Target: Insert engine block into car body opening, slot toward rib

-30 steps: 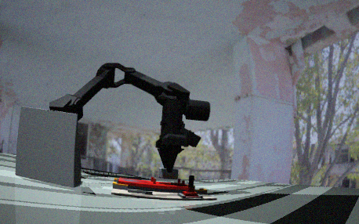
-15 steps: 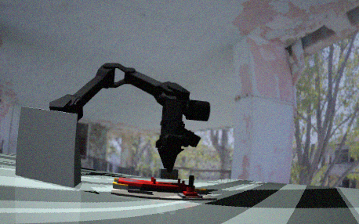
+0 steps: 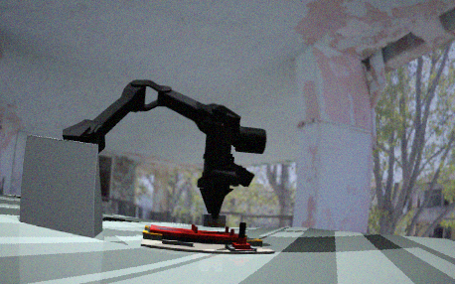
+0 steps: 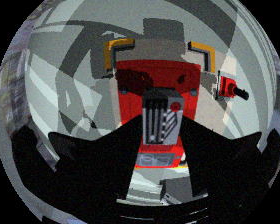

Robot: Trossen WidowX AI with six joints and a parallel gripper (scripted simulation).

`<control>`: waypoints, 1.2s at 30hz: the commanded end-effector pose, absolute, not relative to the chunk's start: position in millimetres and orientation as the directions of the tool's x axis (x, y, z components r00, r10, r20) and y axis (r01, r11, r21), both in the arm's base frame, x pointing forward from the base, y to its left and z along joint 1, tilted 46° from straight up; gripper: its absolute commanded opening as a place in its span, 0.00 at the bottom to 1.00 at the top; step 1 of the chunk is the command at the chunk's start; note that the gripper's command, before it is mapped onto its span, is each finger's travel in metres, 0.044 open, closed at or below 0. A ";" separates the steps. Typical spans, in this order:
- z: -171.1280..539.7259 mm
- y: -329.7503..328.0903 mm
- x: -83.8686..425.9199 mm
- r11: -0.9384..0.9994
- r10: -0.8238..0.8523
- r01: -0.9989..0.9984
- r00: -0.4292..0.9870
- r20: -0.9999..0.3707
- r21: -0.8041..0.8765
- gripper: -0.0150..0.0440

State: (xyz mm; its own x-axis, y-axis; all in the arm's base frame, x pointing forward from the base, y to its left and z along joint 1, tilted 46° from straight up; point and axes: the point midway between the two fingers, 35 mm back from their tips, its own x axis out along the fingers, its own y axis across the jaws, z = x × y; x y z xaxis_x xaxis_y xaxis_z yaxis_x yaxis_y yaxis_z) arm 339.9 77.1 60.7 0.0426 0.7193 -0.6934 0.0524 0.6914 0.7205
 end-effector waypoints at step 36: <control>53.3 84.3 338.9 0.688 0.722 0.059 0.043 -0.690 0.723 0.52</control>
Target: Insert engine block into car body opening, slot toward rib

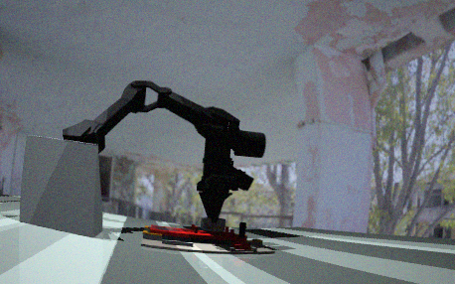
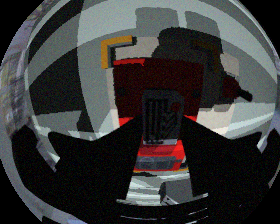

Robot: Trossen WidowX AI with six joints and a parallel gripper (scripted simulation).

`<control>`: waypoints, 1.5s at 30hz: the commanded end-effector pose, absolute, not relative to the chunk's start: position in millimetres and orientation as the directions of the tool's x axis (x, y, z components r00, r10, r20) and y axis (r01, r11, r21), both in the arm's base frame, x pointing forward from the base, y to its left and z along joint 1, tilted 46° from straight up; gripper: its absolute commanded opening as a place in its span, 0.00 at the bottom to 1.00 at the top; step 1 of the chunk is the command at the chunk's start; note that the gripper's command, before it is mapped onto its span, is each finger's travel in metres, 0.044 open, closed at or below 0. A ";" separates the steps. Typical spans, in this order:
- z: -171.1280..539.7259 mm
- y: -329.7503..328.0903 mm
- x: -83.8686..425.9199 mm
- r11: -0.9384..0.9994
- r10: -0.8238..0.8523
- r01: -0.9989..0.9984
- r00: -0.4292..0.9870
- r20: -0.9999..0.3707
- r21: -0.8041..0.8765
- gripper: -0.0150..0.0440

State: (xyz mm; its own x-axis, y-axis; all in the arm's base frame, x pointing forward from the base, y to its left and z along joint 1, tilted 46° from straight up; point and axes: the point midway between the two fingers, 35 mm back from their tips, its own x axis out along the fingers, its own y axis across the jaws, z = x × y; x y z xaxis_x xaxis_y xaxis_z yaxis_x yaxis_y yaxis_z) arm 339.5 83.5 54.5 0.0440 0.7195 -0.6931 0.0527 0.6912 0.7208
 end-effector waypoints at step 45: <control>47.4 91.0 339.7 0.691 0.720 0.053 0.044 -0.693 0.721 0.74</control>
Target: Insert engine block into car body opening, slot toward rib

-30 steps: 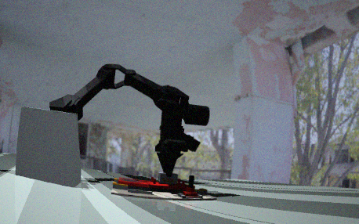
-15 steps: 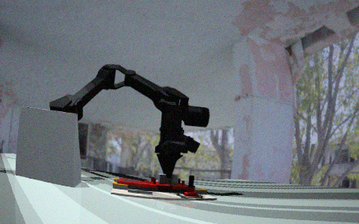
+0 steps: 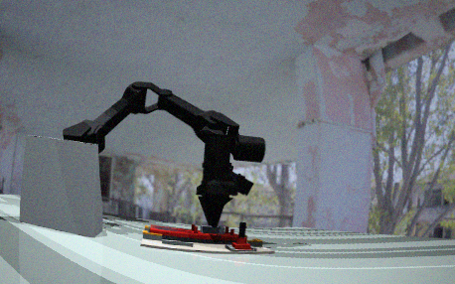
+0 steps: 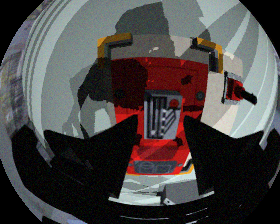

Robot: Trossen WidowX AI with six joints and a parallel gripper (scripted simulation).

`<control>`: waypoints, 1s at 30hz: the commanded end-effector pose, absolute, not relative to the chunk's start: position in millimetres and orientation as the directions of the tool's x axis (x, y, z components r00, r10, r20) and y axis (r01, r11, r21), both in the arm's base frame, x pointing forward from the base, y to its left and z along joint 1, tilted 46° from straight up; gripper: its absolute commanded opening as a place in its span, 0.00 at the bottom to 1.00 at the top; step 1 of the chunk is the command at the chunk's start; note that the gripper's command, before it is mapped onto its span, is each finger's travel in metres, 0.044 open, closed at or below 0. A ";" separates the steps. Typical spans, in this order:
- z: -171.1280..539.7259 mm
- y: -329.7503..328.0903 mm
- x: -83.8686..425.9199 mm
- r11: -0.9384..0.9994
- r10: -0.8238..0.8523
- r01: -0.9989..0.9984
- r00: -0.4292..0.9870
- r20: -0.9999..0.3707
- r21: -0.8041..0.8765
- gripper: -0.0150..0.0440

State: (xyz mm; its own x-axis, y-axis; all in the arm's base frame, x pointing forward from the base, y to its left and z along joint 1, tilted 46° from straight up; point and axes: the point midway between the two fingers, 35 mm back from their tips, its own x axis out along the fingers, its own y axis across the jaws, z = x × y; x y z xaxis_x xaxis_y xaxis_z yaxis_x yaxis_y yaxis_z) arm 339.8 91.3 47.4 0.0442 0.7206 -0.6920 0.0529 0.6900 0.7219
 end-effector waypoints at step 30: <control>56.1 80.8 338.7 0.688 0.722 0.059 0.043 -0.691 0.723 0.91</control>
State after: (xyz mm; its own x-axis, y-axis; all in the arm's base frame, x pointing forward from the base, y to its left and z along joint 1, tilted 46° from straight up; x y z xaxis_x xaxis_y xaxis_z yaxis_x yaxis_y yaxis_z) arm 336.6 81.4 53.2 0.0368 0.7209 -0.6920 0.0681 0.6891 0.7215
